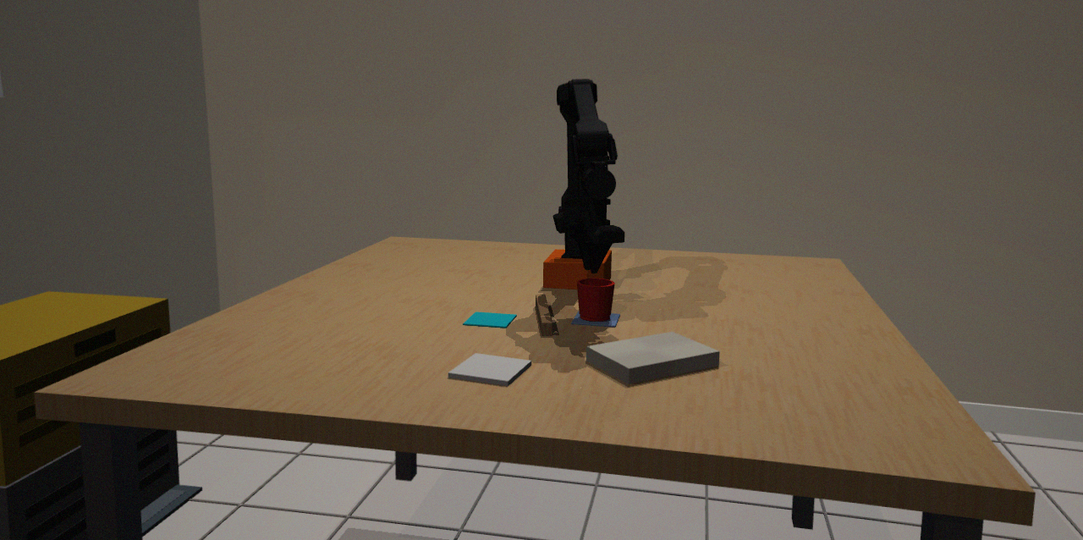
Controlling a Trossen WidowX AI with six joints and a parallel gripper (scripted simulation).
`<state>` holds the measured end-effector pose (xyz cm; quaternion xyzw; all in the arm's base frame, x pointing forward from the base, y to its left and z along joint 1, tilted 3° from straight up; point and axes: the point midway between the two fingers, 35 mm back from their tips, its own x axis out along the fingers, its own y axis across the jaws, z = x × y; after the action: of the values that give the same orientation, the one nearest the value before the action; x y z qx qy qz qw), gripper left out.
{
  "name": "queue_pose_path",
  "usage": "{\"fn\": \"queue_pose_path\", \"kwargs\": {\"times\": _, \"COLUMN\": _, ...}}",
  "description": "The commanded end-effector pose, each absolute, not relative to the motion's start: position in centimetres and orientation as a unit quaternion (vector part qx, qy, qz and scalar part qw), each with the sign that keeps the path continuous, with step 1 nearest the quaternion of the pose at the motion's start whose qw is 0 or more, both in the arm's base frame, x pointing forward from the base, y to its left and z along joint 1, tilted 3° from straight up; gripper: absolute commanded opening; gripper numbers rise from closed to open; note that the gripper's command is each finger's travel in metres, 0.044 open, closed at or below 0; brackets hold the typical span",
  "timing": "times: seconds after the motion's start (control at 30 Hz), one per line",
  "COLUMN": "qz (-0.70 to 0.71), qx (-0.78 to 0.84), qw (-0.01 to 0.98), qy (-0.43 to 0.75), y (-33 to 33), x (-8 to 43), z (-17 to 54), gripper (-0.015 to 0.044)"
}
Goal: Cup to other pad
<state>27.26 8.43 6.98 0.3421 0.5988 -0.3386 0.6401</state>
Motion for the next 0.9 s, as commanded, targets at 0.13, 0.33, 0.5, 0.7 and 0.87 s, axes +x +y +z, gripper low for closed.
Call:
{"fn": "queue_pose_path", "kwargs": {"times": 0.13, "qz": -0.342, "qx": 0.341, "qw": 0.639, "qy": 0.599, "y": 8.3, "x": 27.3, "z": 5.5, "gripper": 0.0148}}
{"fn": "queue_pose_path", "kwargs": {"times": 0.33, "qz": -0.342, "qx": 0.341, "qw": 0.639, "qy": 0.599, "y": 8.2, "x": 27.4, "z": 4.5, "gripper": 0.0148}}
{"fn": "queue_pose_path", "kwargs": {"times": 0.5, "qz": -0.342, "qx": 0.341, "qw": 0.639, "qy": 0.599, "y": 8.2, "x": 27.4, "z": 3.6, "gripper": 0.0148}}
{"fn": "queue_pose_path", "kwargs": {"times": 0.7, "qz": -0.343, "qx": 0.341, "qw": 0.639, "qy": 0.599, "y": 8.1, "x": 27.3, "z": 2.7, "gripper": 0.0148}}
{"fn": "queue_pose_path", "kwargs": {"times": 0.87, "qz": -0.343, "qx": 0.341, "qw": 0.639, "qy": 0.599, "y": 8.0, "x": 27.3, "z": 1.8, "gripper": 0.0148}}
